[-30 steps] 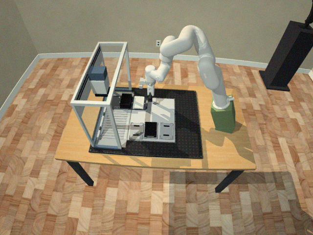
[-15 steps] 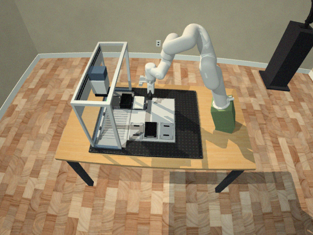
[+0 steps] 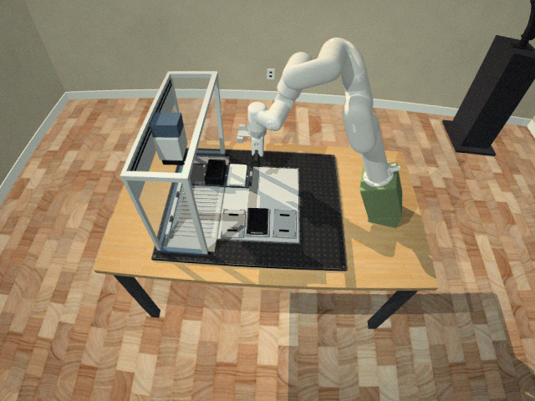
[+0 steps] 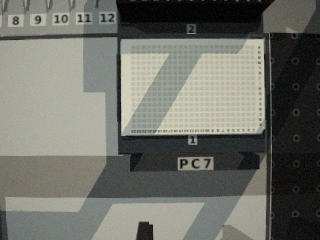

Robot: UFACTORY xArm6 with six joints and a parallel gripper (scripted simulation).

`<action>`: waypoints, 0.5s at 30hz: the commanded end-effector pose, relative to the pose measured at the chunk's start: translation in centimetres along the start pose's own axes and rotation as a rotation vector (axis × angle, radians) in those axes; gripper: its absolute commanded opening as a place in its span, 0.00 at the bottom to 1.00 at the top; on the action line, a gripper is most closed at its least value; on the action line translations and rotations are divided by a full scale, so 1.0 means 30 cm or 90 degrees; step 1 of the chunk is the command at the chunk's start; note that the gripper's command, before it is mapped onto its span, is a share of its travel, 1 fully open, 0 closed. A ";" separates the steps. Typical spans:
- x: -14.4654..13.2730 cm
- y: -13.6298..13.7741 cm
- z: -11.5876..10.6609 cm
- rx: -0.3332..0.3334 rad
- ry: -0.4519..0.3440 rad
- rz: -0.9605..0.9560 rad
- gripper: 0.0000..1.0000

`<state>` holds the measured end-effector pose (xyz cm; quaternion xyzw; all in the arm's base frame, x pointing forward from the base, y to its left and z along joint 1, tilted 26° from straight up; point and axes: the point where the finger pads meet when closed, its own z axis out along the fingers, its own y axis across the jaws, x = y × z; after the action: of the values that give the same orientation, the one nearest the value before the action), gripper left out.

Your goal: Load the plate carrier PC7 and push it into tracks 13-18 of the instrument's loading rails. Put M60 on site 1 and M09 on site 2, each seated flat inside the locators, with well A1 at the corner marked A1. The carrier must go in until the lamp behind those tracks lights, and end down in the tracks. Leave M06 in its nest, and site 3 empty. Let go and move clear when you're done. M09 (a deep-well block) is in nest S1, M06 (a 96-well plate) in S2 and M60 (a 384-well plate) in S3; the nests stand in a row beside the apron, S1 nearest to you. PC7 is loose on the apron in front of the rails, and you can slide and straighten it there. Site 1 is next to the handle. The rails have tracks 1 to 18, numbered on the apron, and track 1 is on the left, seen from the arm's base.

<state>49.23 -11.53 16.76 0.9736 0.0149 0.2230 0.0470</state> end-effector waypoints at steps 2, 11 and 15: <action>0.004 0.001 -0.022 0.000 0.002 0.000 0.82; 0.004 0.001 -0.072 0.000 0.002 0.000 0.82; 0.004 0.001 -0.088 0.000 0.002 0.000 0.82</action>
<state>48.21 -11.33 18.80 0.9737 0.0149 0.2226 0.0469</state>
